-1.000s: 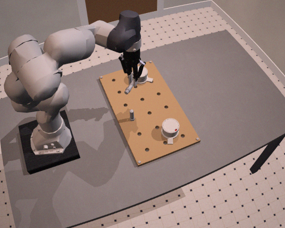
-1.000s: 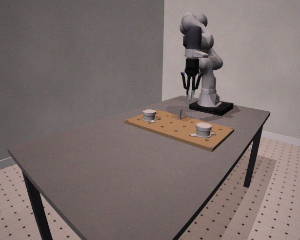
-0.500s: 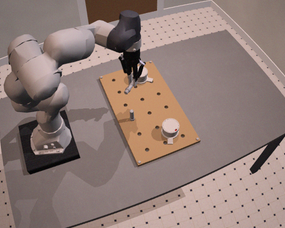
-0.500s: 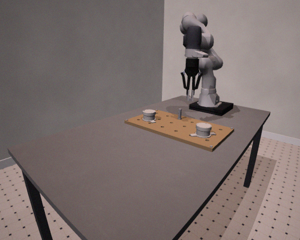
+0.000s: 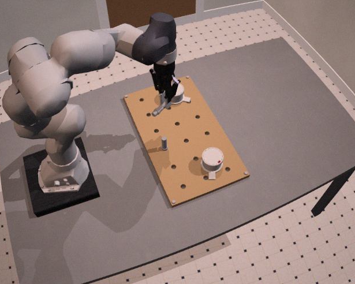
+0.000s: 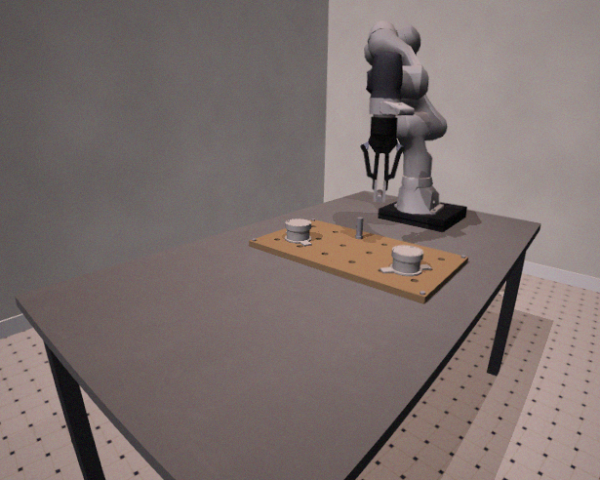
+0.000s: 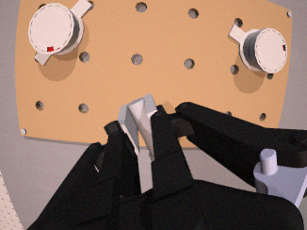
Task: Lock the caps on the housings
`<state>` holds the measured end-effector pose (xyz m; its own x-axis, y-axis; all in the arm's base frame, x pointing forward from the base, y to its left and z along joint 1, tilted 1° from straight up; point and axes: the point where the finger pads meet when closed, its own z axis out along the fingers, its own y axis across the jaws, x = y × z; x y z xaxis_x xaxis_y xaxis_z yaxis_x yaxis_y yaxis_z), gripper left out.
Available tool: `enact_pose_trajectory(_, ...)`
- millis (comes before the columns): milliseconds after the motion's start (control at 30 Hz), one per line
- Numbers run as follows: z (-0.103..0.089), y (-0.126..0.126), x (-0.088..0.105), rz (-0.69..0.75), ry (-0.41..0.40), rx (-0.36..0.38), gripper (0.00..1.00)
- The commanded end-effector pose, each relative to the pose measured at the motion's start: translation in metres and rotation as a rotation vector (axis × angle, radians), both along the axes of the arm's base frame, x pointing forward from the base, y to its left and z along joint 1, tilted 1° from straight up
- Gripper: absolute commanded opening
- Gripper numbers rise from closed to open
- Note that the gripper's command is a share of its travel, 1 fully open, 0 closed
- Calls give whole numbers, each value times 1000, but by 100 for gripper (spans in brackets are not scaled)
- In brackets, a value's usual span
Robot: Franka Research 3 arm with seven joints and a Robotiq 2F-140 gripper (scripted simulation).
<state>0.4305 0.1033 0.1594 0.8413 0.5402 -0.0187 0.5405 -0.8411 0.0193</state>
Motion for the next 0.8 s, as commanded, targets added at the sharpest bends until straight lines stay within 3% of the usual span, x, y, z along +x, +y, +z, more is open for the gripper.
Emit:
enact_pose_trajectory(0,1,3,2,-166,-15,6,10)
enact_pose_trajectory(500,1,3,2,-233,-16,6,10)
enact_pose_trajectory(767,1,3,2,-377,-20,6,10)
